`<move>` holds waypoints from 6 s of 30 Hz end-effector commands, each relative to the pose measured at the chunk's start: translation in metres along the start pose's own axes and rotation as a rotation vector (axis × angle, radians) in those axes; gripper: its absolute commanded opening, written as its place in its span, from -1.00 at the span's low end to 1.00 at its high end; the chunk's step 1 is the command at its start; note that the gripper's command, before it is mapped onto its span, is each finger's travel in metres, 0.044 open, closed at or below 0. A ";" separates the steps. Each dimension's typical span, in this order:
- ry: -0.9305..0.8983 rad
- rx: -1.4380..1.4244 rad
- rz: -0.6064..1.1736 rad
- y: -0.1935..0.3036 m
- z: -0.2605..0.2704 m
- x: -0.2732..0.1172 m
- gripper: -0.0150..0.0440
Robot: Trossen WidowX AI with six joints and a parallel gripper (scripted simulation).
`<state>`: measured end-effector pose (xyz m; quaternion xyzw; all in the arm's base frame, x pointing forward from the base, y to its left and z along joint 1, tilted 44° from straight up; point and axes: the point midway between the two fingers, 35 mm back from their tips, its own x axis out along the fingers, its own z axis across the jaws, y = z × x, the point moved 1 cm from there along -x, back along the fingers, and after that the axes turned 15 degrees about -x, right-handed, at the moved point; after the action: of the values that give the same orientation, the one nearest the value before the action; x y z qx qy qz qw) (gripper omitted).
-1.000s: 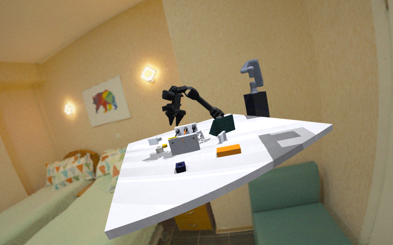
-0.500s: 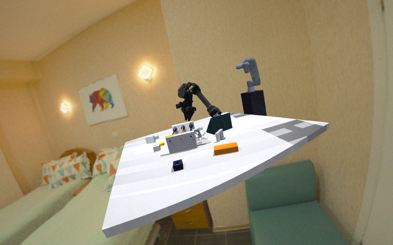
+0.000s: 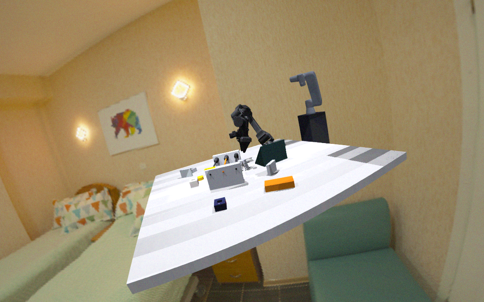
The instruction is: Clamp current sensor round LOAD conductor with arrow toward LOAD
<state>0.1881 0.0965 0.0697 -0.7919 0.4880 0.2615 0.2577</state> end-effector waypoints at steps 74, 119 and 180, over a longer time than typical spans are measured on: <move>0.007 -0.003 0.003 0.042 0.017 0.045 -0.49; 0.152 1.560 0.248 0.011 0.005 -0.005 0.59; 0.145 1.564 0.250 0.015 0.008 0.028 -0.44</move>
<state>0.1827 0.0699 0.0364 -0.3390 0.6322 -0.1842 0.6719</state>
